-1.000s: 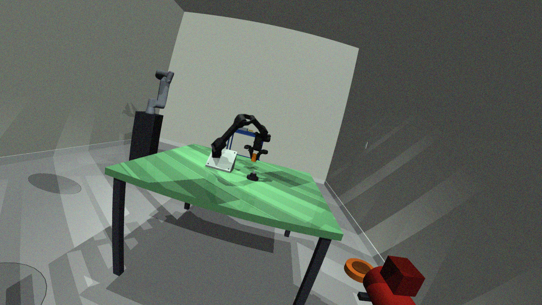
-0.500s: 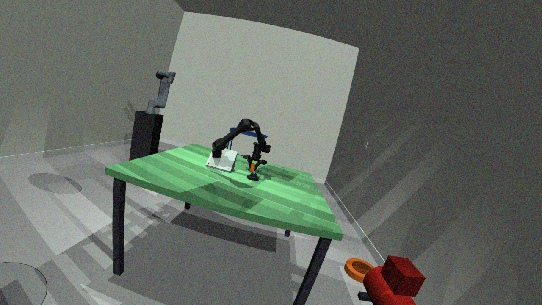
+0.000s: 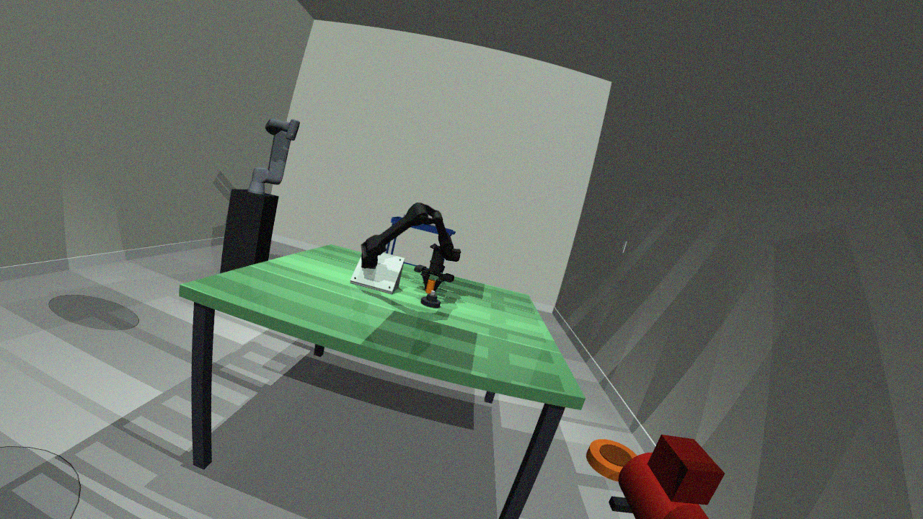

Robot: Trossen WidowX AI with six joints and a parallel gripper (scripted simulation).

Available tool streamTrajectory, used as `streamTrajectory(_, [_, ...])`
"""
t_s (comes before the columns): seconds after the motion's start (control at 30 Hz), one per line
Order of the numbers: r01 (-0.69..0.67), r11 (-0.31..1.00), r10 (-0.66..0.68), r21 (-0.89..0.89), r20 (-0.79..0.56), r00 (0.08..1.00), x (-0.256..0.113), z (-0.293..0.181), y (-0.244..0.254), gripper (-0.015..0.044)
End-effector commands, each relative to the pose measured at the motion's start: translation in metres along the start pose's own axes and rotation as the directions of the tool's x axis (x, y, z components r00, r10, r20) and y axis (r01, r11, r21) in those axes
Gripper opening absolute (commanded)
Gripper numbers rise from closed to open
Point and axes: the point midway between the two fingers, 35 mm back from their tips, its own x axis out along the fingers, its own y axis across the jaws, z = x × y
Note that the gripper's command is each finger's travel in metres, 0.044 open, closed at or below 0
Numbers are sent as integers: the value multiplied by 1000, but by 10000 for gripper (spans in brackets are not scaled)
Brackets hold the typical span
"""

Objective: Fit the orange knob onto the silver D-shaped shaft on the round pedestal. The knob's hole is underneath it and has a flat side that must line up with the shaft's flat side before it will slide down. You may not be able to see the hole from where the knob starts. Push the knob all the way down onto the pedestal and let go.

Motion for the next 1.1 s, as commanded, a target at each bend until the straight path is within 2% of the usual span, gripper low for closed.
streamTrajectory(0.0, [0, 1000, 0, 0, 0, 1000, 0, 0, 0, 131])
streamTrajectory(0.13, [0, 1000, 0, 0, 0, 1000, 0, 0, 0, 236])
streamTrajectory(0.67, [0, 1000, 0, 0, 0, 1000, 0, 0, 0, 240])
streamTrajectory(0.73, [0, 1000, 0, -1, 1, 1000, -10, 1, -1, 292])
streamTrajectory(0.9, [0, 1000, 0, -5, 1, 1000, -78, 1, 0, 424])
streamTrajectory(0.93, [0, 1000, 0, -6, 1, 1000, -81, 1, 0, 440])
streamTrajectory(1.07, [0, 1000, 0, -6, 1, 1000, -81, 1, 0, 440])
